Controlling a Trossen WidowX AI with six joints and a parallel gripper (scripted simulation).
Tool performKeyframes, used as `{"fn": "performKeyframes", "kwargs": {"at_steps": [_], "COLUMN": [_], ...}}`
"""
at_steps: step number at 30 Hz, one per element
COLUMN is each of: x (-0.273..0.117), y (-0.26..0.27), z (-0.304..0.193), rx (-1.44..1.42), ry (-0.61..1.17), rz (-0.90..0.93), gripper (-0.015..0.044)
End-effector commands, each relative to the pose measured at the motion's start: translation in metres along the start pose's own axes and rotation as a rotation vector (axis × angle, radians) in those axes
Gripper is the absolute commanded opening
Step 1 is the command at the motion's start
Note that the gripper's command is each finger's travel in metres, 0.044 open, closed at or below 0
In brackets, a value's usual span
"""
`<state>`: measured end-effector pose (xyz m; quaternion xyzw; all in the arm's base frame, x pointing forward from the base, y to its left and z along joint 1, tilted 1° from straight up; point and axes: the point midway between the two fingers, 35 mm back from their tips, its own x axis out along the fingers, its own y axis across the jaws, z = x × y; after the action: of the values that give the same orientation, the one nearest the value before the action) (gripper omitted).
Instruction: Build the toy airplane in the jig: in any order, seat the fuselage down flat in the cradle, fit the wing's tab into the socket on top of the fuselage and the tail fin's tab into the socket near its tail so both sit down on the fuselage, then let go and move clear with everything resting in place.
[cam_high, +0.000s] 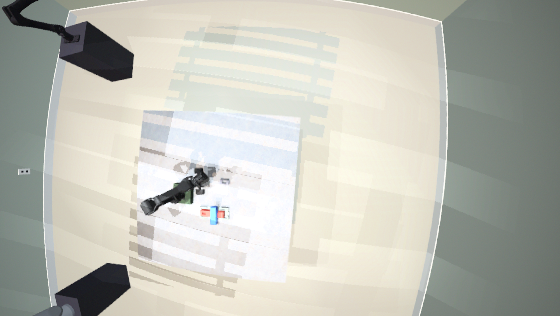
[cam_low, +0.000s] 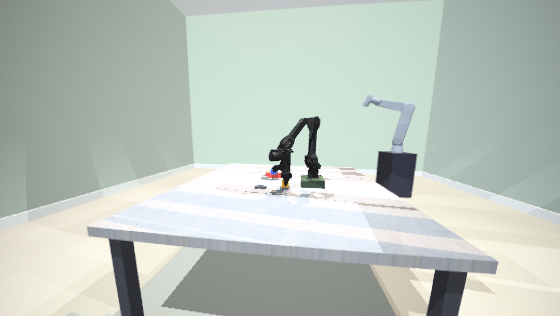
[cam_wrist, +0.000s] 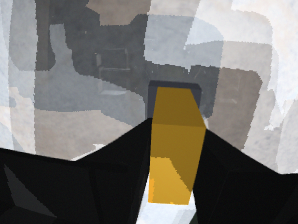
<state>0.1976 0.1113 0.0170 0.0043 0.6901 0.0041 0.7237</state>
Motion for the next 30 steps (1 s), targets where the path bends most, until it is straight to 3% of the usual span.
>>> {"fn": "performKeyframes", "kwargs": {"at_steps": [1, 8, 30], "x": [-0.002, -0.016, -0.076], "y": [0.001, 0.006, 0.007], "z": [0.003, 0.018, 0.015], "rx": [0.002, 0.007, 0.004], "ry": [-0.011, -0.079, -0.036], "rz": [0.0, 0.023, 0.009], "gripper": [0.0, 0.0, 0.0]}}
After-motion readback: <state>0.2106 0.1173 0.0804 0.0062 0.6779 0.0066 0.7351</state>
